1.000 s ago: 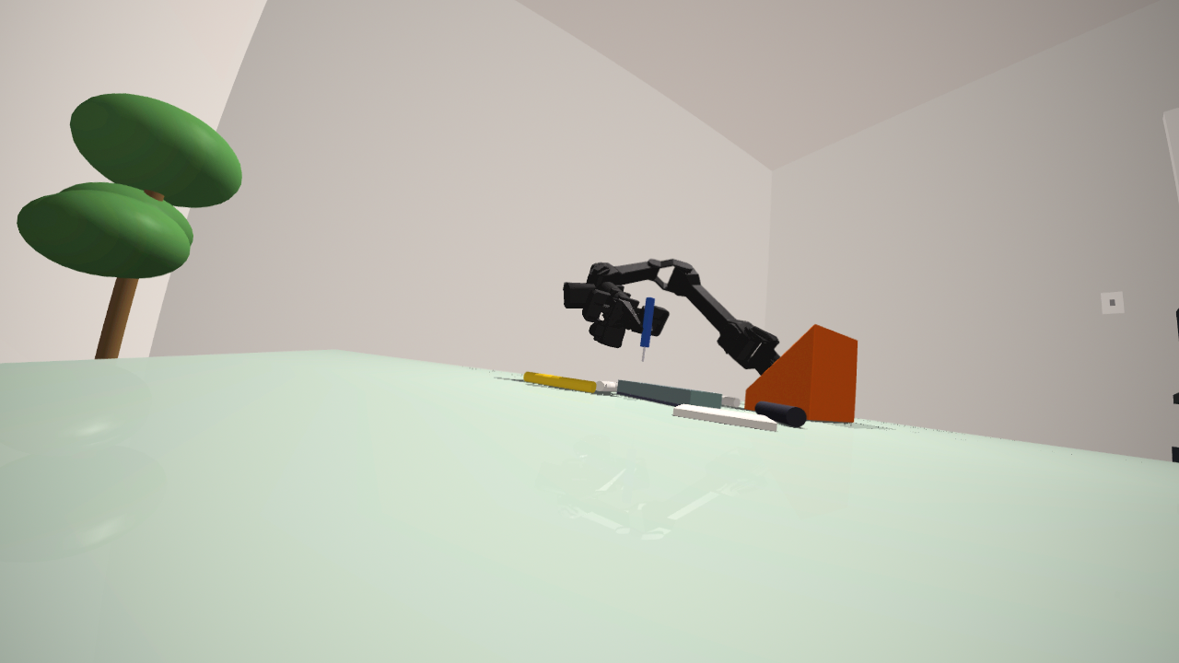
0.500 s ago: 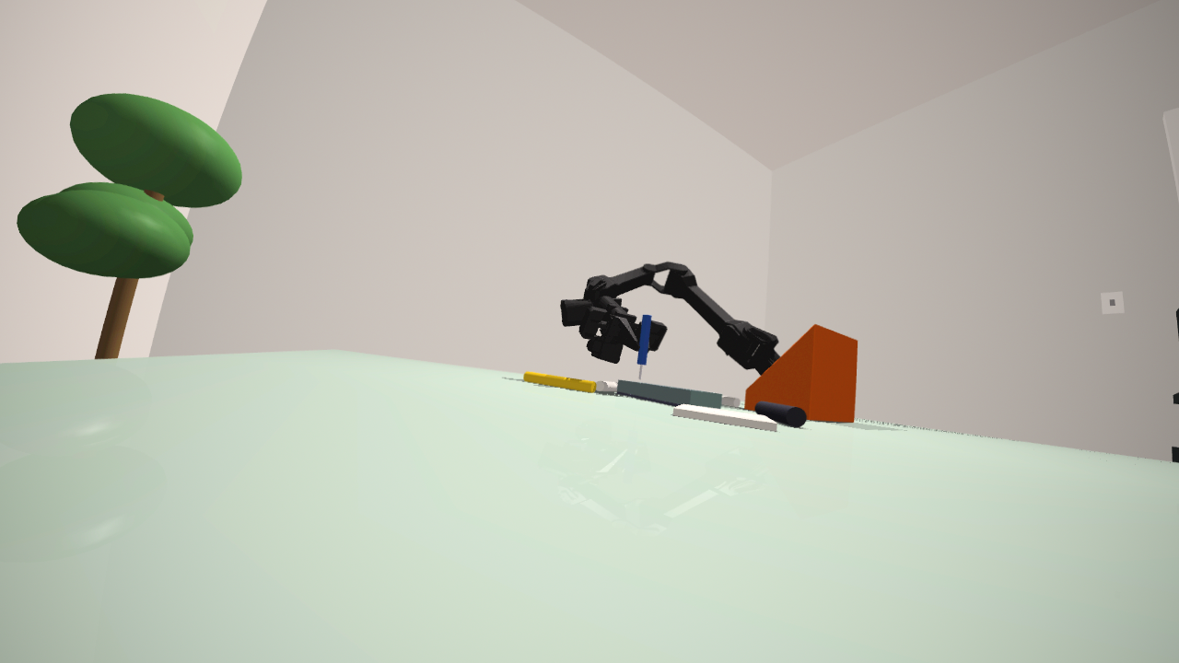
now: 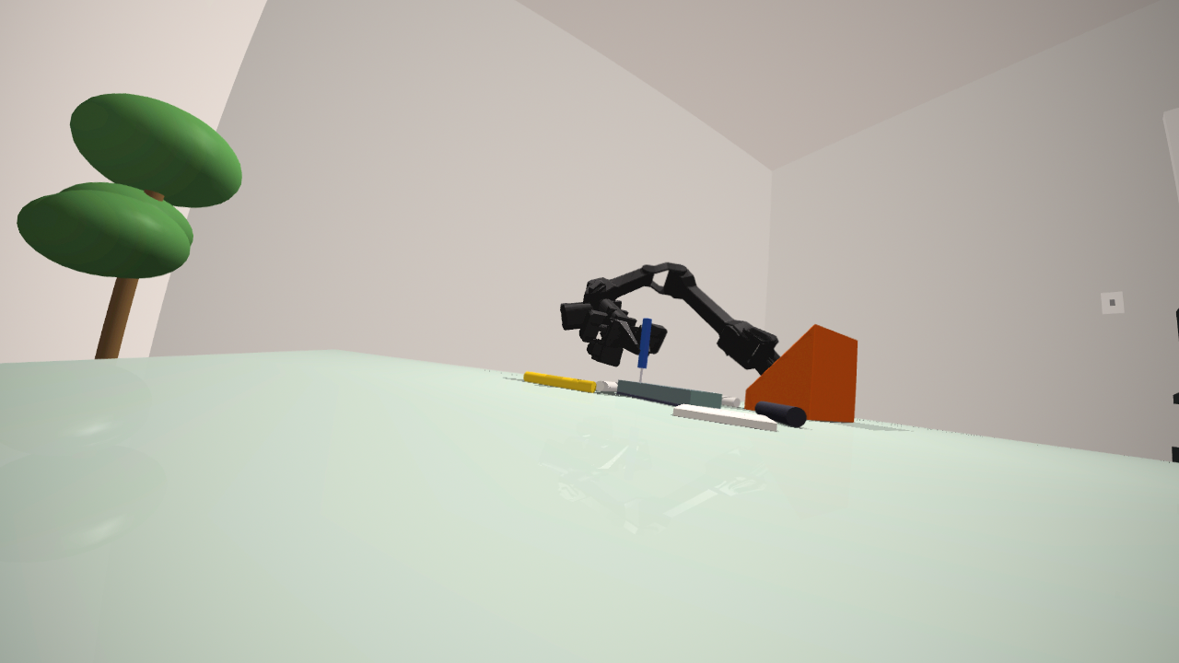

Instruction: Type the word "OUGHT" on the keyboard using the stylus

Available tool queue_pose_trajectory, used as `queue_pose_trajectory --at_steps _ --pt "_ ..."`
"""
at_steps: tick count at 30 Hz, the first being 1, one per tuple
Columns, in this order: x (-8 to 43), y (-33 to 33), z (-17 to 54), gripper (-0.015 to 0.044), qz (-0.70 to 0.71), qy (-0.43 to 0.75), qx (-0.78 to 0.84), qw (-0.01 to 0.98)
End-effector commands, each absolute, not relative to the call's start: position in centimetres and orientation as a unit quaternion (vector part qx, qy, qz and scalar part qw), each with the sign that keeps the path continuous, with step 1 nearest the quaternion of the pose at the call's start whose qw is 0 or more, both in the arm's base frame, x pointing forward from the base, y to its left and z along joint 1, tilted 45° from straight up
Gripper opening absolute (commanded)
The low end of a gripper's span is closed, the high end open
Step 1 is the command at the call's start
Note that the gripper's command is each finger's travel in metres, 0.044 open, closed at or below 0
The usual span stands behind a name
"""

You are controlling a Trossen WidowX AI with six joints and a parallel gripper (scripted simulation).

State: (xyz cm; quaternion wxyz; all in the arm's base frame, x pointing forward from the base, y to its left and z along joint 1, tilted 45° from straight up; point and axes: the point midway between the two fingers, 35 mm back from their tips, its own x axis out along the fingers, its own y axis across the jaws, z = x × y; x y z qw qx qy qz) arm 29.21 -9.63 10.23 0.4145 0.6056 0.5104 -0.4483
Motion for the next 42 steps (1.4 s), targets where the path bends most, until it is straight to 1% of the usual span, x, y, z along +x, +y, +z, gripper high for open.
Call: queue_pose_trajectory --at_steps 1,31,42 --pt "29.18 -9.80 10.01 0.0081 -0.447 0.511 0.605 0.416" --pt "29.10 -10.70 9.11 0.0081 -0.447 0.511 0.605 0.416" --pt "29.19 -10.13 9.70 0.0081 -0.447 0.511 0.605 0.416"
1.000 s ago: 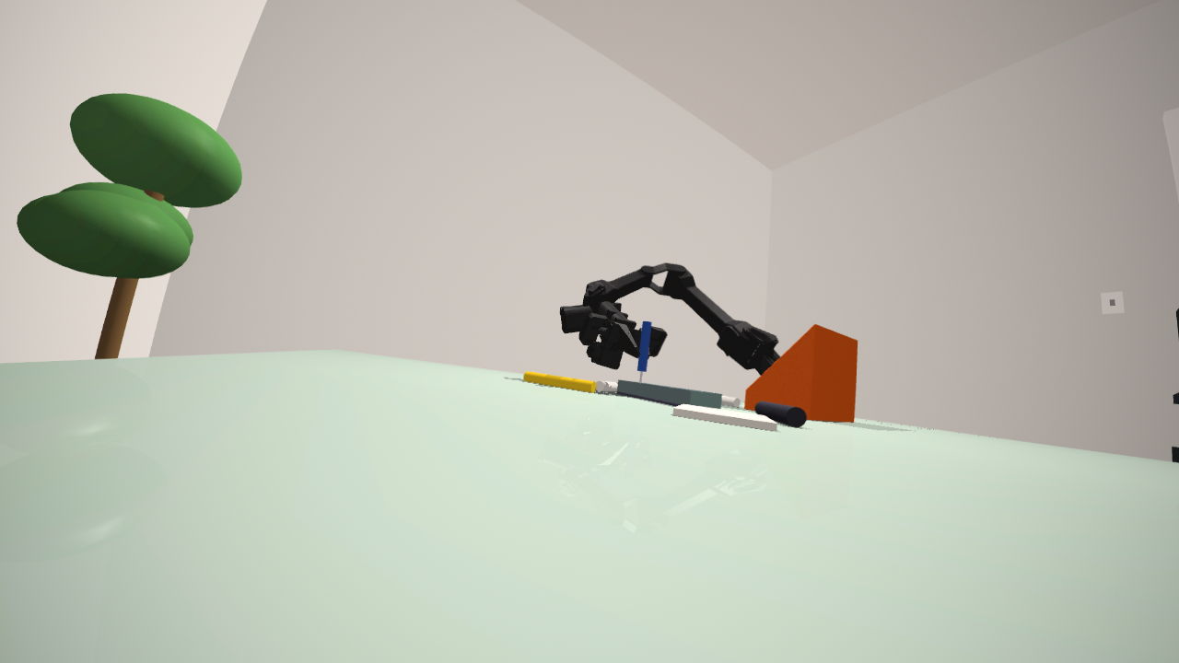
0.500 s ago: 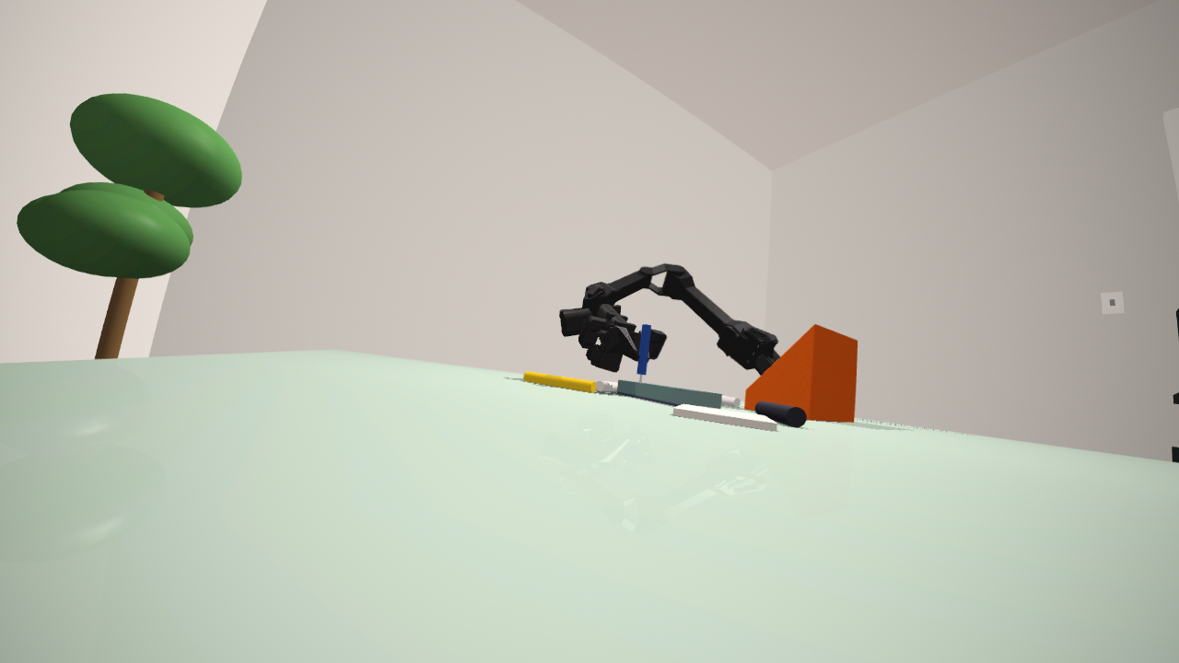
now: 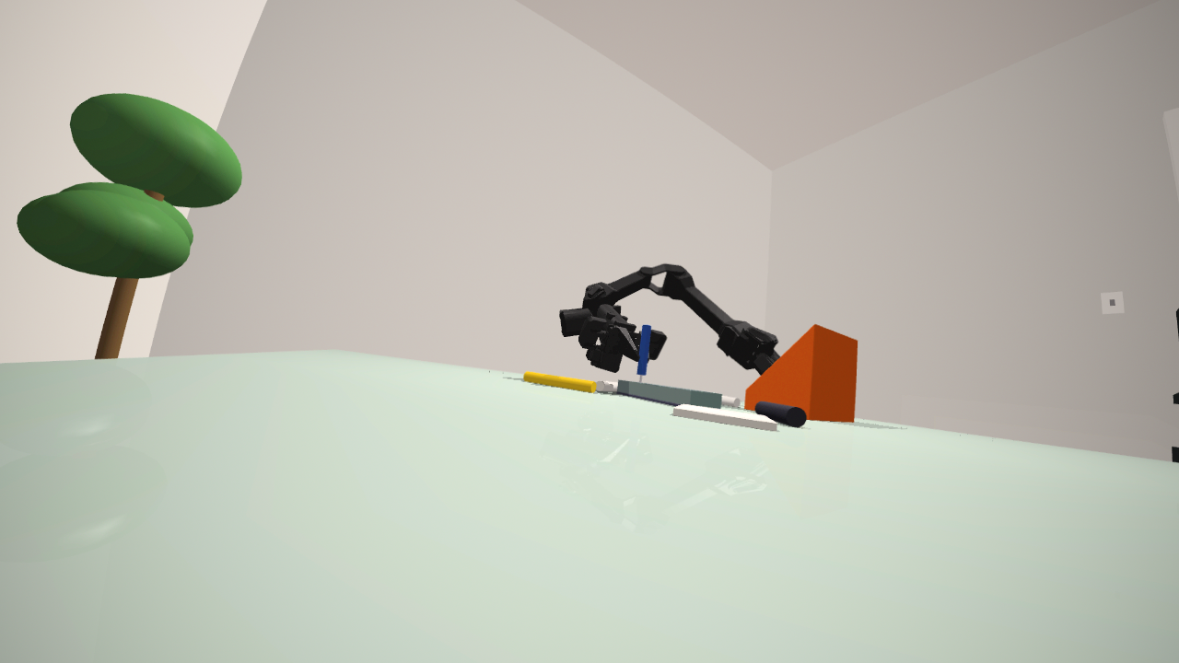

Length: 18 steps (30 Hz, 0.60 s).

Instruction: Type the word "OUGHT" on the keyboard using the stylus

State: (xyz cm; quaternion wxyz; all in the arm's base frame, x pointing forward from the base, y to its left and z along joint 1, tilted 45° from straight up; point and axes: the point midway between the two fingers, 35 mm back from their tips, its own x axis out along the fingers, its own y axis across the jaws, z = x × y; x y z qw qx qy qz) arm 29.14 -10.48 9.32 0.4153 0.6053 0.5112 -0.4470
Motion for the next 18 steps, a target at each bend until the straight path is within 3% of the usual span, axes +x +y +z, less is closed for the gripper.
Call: queue_pose_trajectory --at_steps 1,12,18 --pt "29.2 -9.8 10.0 0.0081 -0.447 0.511 0.605 0.416" --pt "29.4 -8.1 11.6 0.0085 -0.445 0.513 0.602 0.419" --pt "29.3 -8.0 11.6 0.0025 -0.445 0.513 0.602 0.419"
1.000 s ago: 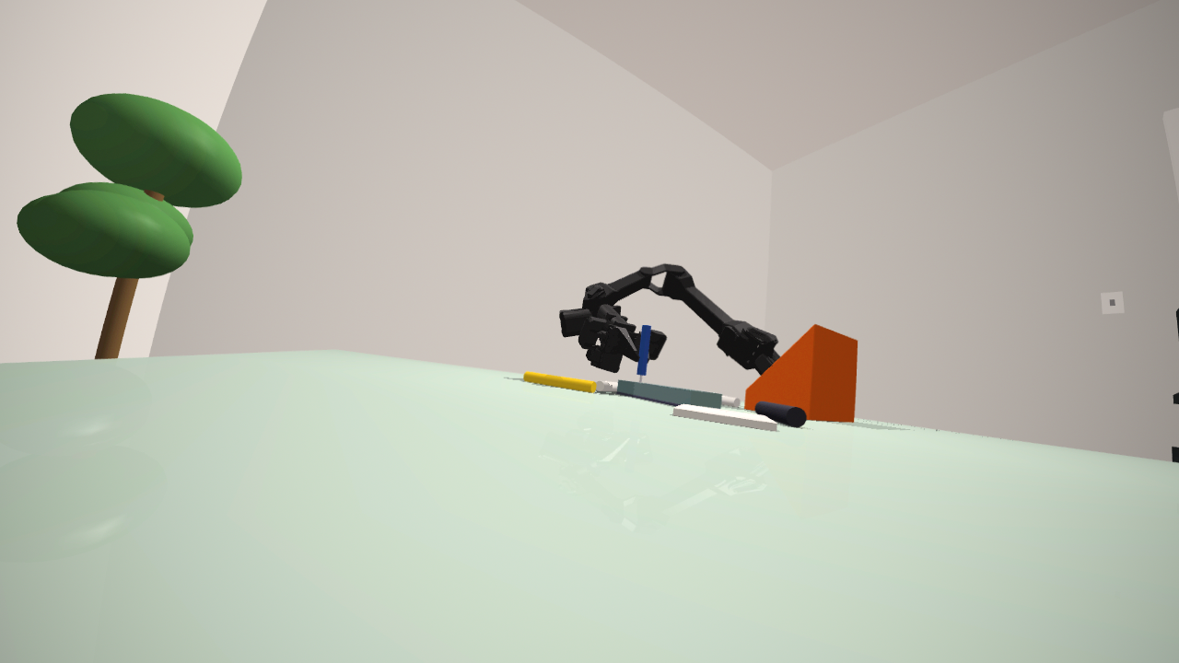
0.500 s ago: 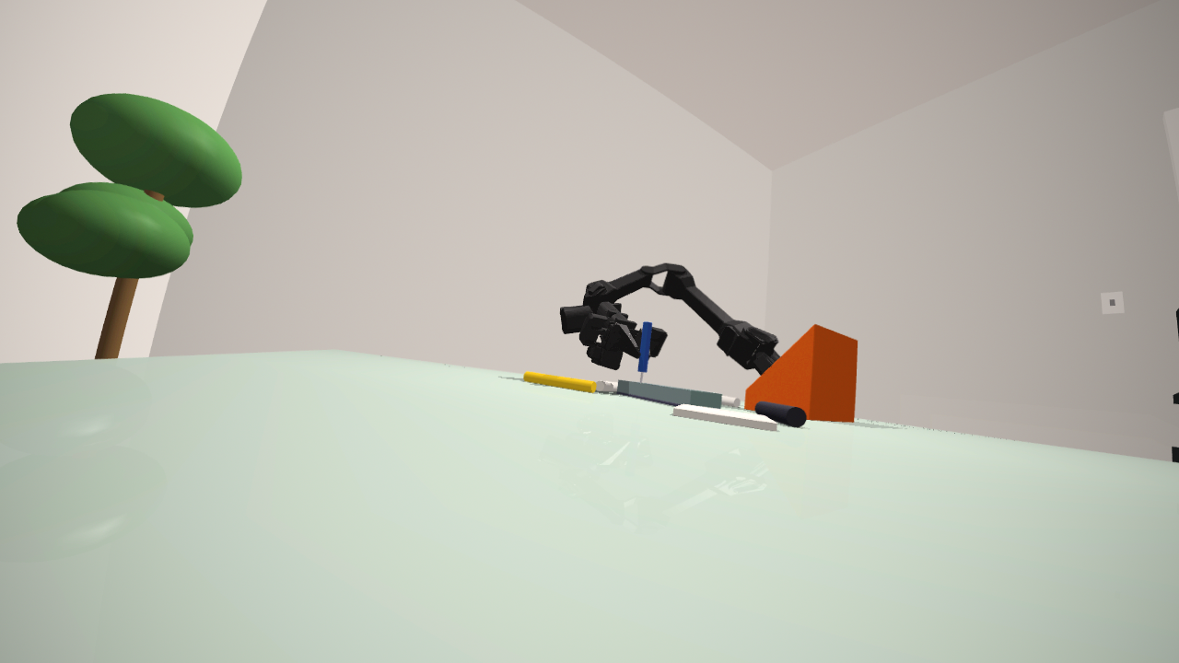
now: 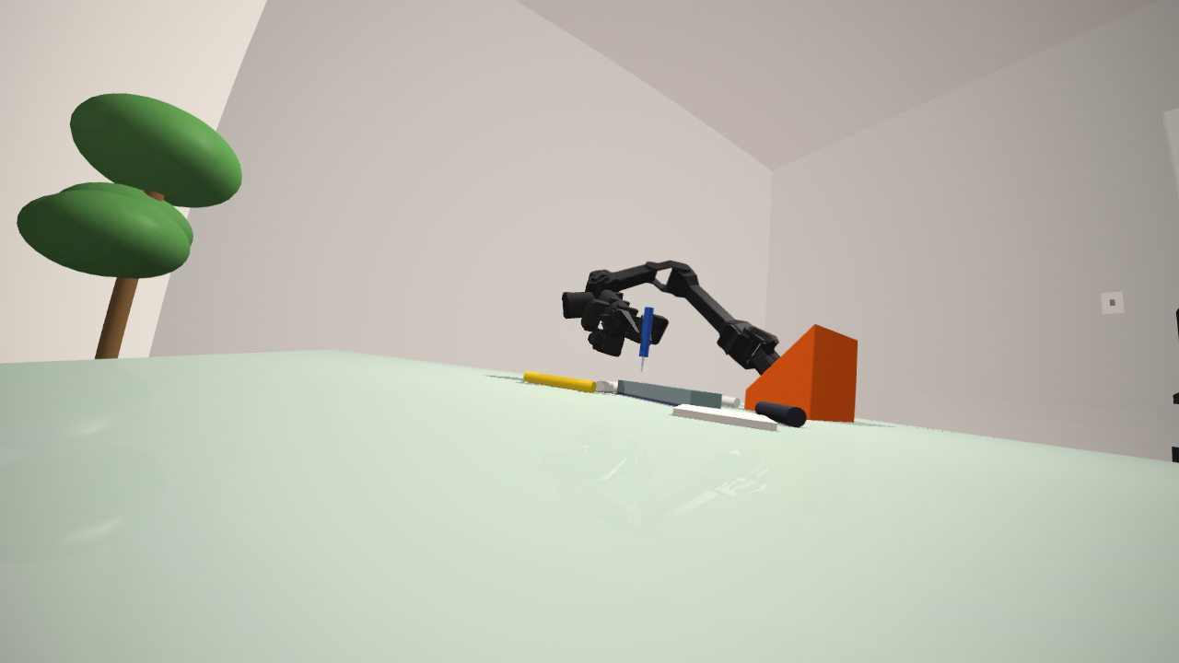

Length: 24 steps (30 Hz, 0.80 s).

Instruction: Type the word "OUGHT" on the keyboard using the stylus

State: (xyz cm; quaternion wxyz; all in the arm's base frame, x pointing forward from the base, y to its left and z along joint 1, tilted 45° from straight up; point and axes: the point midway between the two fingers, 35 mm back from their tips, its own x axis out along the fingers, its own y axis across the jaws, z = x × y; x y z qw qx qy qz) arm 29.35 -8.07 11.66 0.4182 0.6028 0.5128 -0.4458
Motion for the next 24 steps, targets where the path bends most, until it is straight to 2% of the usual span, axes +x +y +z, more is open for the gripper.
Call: queue_pose_trajectory --at_steps 1,24 --pt "29.3 -7.9 11.5 0.0000 -0.445 0.513 0.602 0.419" --pt "26.7 -1.7 6.2 0.0000 -0.447 0.513 0.605 0.413"
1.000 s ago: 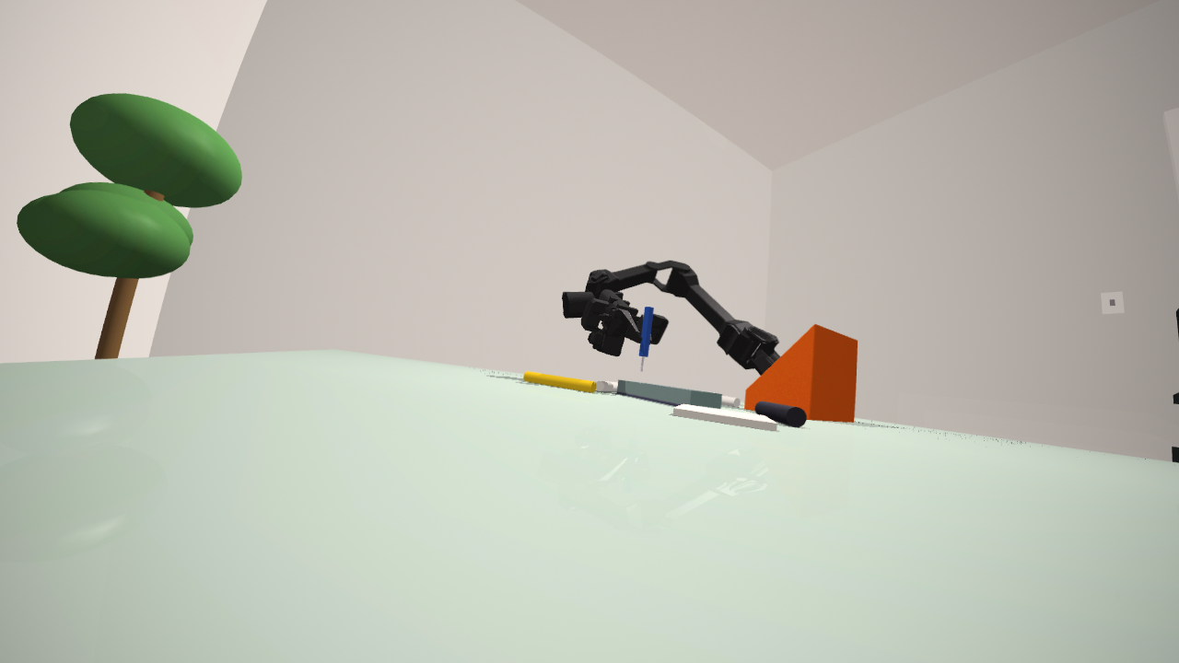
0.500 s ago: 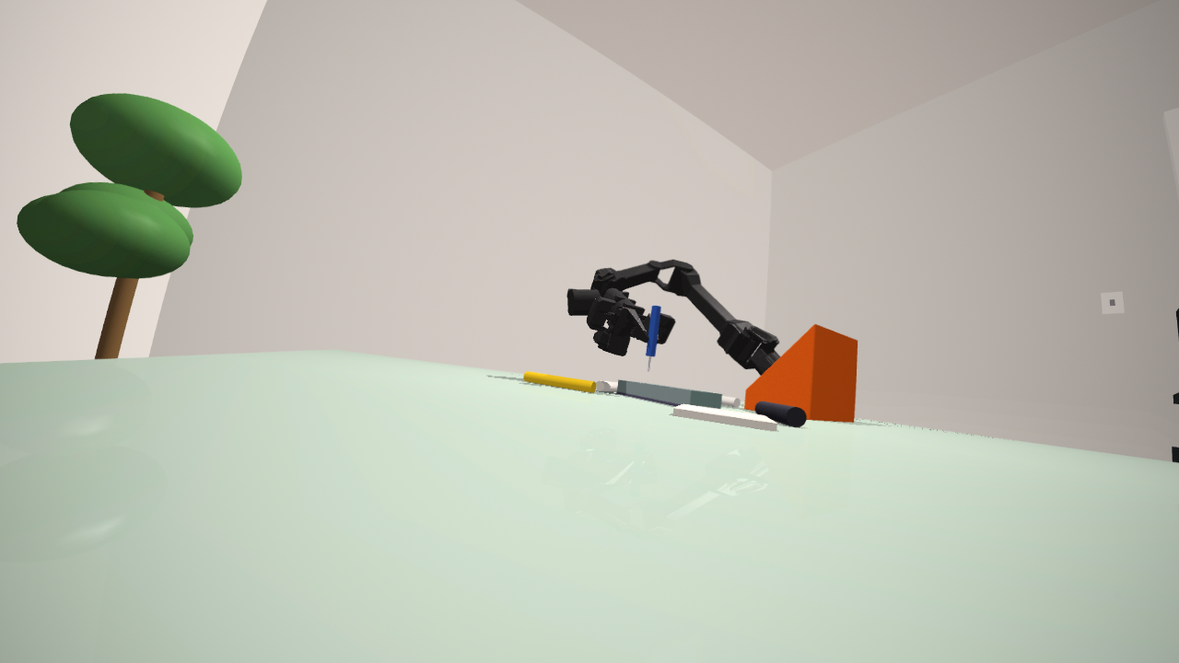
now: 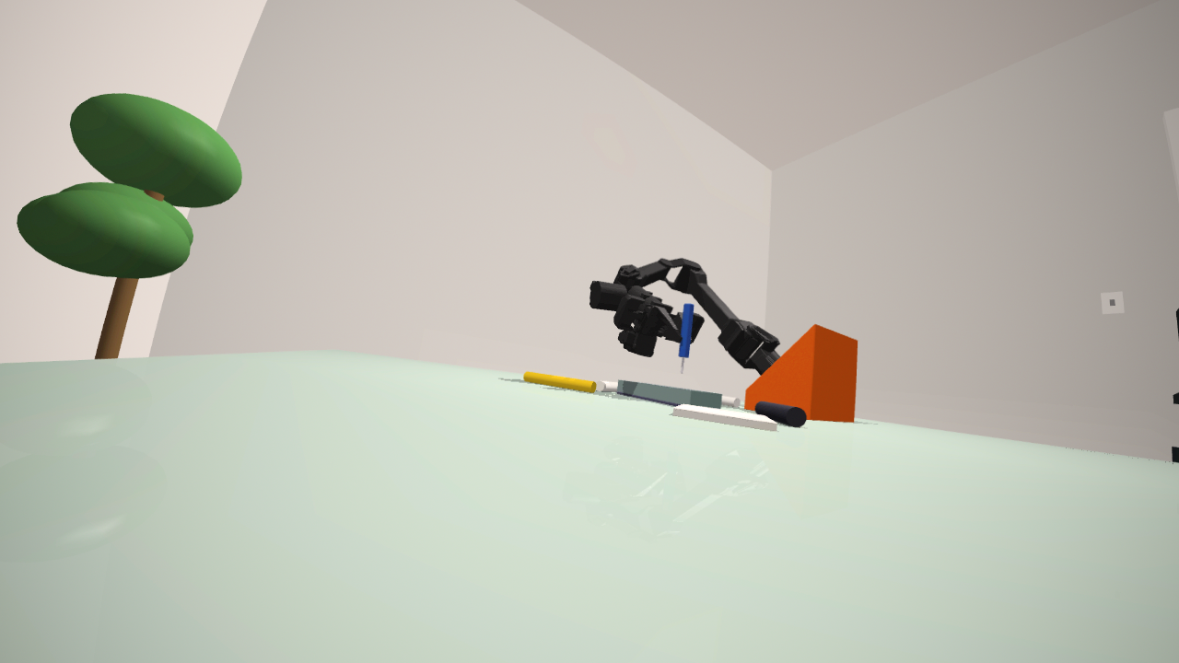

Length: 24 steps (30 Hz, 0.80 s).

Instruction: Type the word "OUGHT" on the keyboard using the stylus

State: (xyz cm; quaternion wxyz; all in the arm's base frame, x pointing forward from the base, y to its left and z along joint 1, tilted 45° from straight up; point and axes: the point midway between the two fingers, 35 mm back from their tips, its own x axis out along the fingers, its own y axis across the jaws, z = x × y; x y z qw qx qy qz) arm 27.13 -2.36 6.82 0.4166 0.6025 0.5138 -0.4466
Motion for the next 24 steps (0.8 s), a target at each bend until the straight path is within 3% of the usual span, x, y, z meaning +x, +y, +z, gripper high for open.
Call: queue_pose_trajectory --at_steps 1,13,16,24 --pt "26.7 -1.7 6.2 0.0000 -0.447 0.513 0.605 0.413" --pt "26.5 -3.1 4.8 0.0000 -0.447 0.513 0.605 0.413" --pt "26.5 -3.3 4.6 0.0079 -0.447 0.513 0.605 0.413" --pt "26.5 -3.4 4.5 0.0081 -0.447 0.513 0.605 0.414"
